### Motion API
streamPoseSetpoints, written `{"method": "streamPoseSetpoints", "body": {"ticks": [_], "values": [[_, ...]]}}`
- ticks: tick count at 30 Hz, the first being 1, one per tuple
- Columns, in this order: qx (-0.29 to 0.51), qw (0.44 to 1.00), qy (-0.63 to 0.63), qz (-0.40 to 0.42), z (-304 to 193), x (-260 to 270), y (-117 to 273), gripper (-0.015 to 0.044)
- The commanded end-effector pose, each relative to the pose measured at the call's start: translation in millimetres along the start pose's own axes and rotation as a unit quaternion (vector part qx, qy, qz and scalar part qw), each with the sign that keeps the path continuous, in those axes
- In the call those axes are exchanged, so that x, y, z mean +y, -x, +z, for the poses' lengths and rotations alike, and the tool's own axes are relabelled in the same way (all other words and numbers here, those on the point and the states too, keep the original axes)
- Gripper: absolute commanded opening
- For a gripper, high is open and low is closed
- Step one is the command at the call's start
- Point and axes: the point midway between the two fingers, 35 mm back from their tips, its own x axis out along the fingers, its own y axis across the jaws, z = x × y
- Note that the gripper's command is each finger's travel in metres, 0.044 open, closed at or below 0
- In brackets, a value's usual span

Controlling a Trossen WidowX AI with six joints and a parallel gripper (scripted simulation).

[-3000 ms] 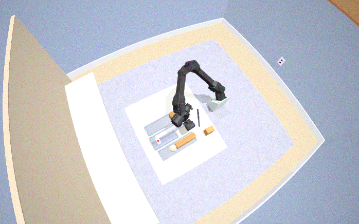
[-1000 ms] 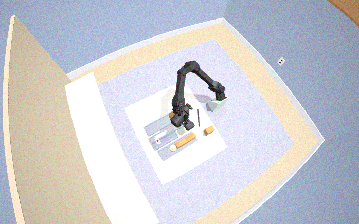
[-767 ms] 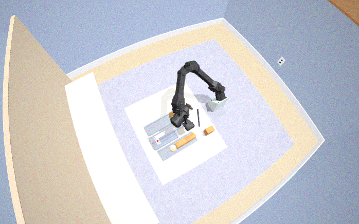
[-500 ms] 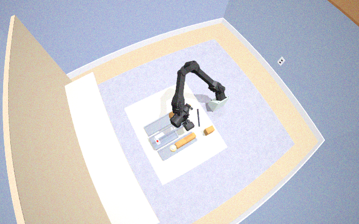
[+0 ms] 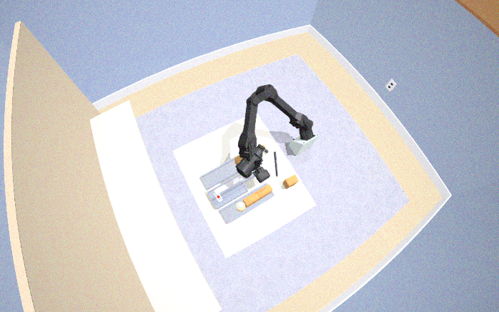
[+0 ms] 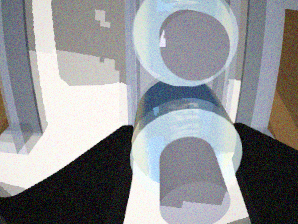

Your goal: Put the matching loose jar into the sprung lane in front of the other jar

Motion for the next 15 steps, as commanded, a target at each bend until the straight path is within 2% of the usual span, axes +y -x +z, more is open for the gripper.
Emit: {"method": "streamPoseSetpoints", "body": {"ticks": [1,15], "values": [[-0.008,1.0,-0.014,-0.005,7.6,-4.4,-4.7,0.0],[-0.008,1.0,-0.014,-0.005,7.2,-4.5,-10.1,0.0]]}}
